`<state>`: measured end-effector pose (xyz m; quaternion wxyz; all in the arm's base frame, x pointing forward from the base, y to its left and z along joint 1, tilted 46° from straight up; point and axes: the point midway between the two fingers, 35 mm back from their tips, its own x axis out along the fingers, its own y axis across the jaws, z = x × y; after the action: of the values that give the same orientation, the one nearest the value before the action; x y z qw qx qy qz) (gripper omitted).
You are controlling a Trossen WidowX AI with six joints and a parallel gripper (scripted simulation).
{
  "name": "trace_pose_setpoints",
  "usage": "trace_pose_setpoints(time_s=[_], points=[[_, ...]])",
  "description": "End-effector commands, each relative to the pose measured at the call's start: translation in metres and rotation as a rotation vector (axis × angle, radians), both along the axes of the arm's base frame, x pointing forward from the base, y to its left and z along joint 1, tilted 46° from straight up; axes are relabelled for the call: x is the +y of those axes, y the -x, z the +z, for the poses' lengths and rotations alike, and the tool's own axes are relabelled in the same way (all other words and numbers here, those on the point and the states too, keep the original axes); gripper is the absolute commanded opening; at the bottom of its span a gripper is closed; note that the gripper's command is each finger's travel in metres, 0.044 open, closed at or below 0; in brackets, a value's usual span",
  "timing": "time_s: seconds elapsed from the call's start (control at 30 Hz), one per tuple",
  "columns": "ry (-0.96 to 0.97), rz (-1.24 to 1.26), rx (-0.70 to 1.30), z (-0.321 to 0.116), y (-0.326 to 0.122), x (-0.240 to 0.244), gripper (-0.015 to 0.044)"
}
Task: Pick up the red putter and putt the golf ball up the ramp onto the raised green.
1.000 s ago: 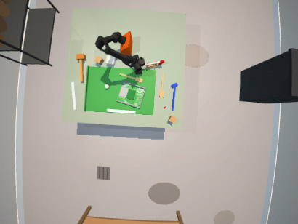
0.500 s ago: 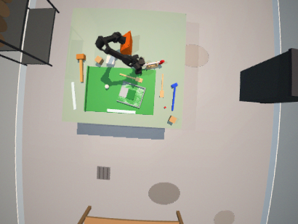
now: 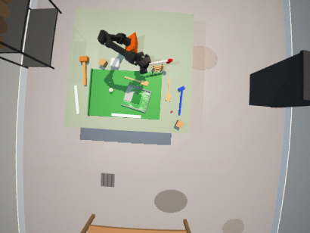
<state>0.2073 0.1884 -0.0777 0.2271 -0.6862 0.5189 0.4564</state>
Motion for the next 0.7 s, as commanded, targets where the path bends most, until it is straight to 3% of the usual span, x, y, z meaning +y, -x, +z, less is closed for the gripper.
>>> trace_pose_setpoints(time_s=[0.0, 0.67], points=[[0.000, -0.002, -0.002, 0.000, 0.000, 0.000, 0.0000], [-0.016, -0.591, -0.429, 0.097, -0.048, -0.064, 0.0000]])
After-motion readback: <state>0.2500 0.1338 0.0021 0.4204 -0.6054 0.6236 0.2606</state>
